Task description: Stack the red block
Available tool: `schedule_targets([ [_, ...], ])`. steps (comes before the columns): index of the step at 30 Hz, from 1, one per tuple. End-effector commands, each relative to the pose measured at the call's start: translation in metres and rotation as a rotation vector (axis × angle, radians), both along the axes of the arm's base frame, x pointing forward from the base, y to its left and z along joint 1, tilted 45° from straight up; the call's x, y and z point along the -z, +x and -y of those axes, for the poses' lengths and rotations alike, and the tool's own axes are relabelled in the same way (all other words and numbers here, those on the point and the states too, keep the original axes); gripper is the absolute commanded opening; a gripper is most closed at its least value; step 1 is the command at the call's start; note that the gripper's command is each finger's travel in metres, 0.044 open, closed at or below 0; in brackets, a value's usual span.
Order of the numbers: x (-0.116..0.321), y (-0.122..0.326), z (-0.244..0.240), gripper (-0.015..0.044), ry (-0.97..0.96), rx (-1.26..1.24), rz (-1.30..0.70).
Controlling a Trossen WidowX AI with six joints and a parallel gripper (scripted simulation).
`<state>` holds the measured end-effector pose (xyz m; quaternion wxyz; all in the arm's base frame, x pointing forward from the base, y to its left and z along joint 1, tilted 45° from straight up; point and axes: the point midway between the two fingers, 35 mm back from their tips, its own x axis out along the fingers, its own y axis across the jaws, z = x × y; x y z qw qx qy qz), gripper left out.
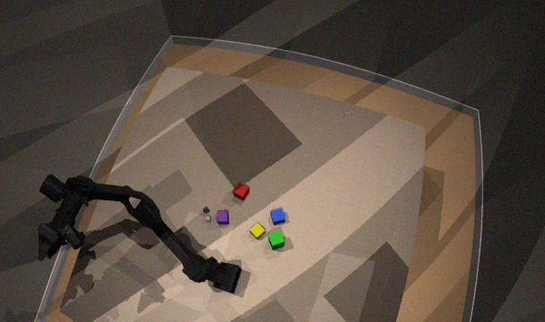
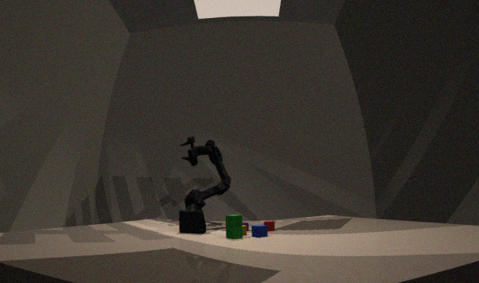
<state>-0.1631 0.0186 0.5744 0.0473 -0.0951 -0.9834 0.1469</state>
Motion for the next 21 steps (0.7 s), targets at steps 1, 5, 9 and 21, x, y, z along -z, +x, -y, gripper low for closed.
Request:
schedule_targets([
  [1,0.001,-0.001,0.002,0.0426,-0.003,-0.007,0.002],
  [5,0.013,-0.020,0.040,0.0440,-0.056,-0.153,0.047],
  [9,0.030,-0.035,0.088,0.0440,-0.121,-0.319,0.120],
  [21,0.101,-0.020,0.232,0.0440,-0.290,-0.740,0.458],
])
